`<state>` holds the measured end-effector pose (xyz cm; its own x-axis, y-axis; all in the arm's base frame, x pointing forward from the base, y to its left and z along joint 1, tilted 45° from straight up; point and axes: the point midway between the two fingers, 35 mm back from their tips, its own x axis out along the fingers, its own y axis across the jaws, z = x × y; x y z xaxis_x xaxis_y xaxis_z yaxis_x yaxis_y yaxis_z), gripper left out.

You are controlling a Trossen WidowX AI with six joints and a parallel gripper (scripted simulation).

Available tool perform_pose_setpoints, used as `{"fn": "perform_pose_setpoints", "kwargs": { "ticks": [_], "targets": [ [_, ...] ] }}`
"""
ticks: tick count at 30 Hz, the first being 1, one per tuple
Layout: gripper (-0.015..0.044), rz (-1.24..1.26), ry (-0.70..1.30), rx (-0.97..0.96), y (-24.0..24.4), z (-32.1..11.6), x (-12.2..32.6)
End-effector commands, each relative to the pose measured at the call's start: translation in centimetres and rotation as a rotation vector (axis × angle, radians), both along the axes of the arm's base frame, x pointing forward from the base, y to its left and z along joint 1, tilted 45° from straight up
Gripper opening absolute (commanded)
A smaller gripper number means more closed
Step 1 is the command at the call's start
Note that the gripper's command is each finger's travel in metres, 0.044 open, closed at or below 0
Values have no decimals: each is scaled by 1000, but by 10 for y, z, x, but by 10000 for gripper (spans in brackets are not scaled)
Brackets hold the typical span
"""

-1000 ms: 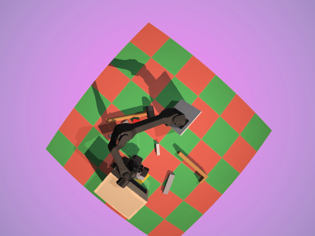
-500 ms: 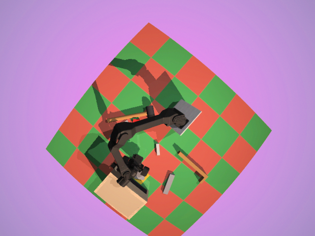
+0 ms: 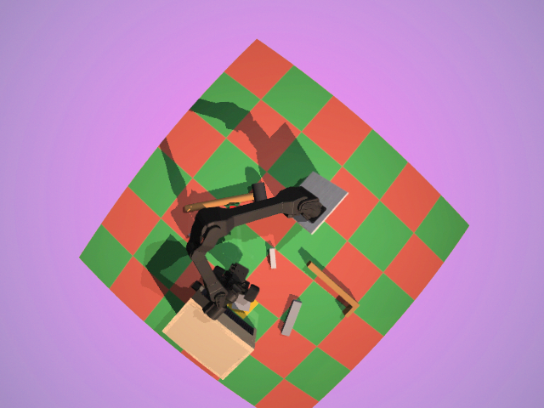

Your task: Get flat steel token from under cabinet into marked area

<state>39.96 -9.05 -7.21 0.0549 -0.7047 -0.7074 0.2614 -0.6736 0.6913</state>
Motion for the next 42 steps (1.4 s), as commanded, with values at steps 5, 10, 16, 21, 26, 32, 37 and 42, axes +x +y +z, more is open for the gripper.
{"fn": "perform_pose_setpoints", "kwargs": {
  "ticks": [5,10,16,21,26,32,37,42],
  "targets": [
    [0,2,11,1,-3,0,-11],
    [0,2,11,1,-4,1,-15],
    [0,2,11,0,-6,2,-20],
    [0,2,12,0,-7,3,-25],
    [0,2,12,0,-8,4,-29],
    [0,2,12,0,-10,5,-35],
    [0,2,13,0,-11,6,-39],
    [0,2,13,0,-13,7,-44]
  ]
}}
